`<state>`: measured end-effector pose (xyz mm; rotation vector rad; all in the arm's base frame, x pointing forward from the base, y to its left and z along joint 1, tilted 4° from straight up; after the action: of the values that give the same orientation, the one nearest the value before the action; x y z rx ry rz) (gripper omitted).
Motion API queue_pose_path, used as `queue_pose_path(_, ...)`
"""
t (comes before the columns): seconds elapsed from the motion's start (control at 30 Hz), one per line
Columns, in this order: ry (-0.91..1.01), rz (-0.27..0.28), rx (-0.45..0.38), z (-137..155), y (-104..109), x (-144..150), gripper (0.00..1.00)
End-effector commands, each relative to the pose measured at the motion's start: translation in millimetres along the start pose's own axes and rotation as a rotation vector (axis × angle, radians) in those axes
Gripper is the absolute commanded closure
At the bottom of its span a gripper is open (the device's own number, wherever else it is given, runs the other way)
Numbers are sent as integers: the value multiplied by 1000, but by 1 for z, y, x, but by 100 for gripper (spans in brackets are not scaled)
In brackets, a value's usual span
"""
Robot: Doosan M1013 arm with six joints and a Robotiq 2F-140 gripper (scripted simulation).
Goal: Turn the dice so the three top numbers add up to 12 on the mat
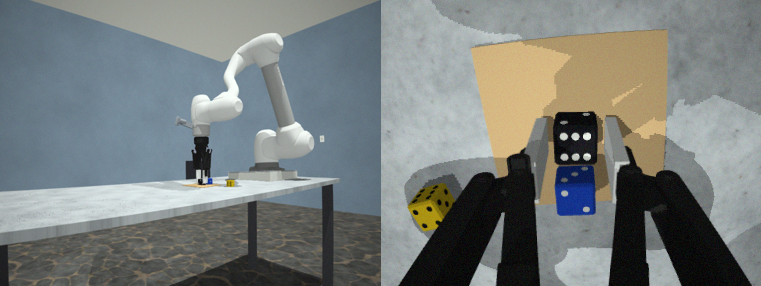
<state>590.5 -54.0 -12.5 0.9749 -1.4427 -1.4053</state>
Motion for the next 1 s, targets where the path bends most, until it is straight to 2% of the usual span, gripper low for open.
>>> queue_pose_path(0.0,0,0,0,0,11,0,72)
queue_pose_path(0.13,0,0,0,0,30,0,72)
queue_pose_path(0.2,0,0,0,0,30,0,72)
queue_pose_path(0.5,0,0,0,0,75,0,72)
queue_pose_path(0.8,0,0,0,0,83,0,72)
queue_pose_path(0.83,0,0,0,0,83,0,0)
queue_pose_path(0.97,0,0,0,0,83,0,0)
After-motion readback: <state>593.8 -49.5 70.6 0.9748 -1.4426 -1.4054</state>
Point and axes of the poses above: the point where the finger pads meet when closed, its own y axis back along the fingers, its own x axis across the jaws, z = x × y, the point moved 1 cm from there along y, back along the fingers, and after that the axes turned 13 degrees about -y, right-handed, at the moved point
